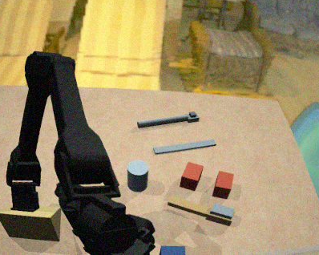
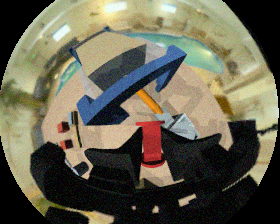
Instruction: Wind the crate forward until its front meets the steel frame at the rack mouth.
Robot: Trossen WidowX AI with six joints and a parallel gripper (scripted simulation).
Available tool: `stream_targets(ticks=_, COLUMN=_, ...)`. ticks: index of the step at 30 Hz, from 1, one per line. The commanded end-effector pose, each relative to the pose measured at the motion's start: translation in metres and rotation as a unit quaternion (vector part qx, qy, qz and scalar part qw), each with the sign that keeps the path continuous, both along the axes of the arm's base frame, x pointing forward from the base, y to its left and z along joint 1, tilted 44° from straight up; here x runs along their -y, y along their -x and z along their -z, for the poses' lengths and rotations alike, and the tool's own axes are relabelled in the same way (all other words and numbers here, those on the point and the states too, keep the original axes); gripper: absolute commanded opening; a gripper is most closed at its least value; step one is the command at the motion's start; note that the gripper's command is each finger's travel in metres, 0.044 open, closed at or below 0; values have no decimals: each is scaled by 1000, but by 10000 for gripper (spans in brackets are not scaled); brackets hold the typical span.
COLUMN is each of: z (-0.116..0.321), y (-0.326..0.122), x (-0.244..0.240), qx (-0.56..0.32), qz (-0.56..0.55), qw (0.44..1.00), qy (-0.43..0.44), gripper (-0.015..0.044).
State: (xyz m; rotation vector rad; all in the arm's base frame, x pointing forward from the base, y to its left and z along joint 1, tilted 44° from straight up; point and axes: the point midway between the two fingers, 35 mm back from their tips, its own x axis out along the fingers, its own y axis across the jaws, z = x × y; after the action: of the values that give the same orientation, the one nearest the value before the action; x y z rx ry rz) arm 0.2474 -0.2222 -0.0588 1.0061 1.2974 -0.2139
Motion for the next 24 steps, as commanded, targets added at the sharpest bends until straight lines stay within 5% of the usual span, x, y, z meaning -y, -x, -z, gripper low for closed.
stream_targets(ticks=1, z=-3, y=10, x=-10, qx=-8, qz=0, qw=1000, qy=-11, gripper=0)
stream_targets(ticks=24, z=-16, y=41, x=-25, qx=-10, qz=0, qw=1000, qy=-12, gripper=0)
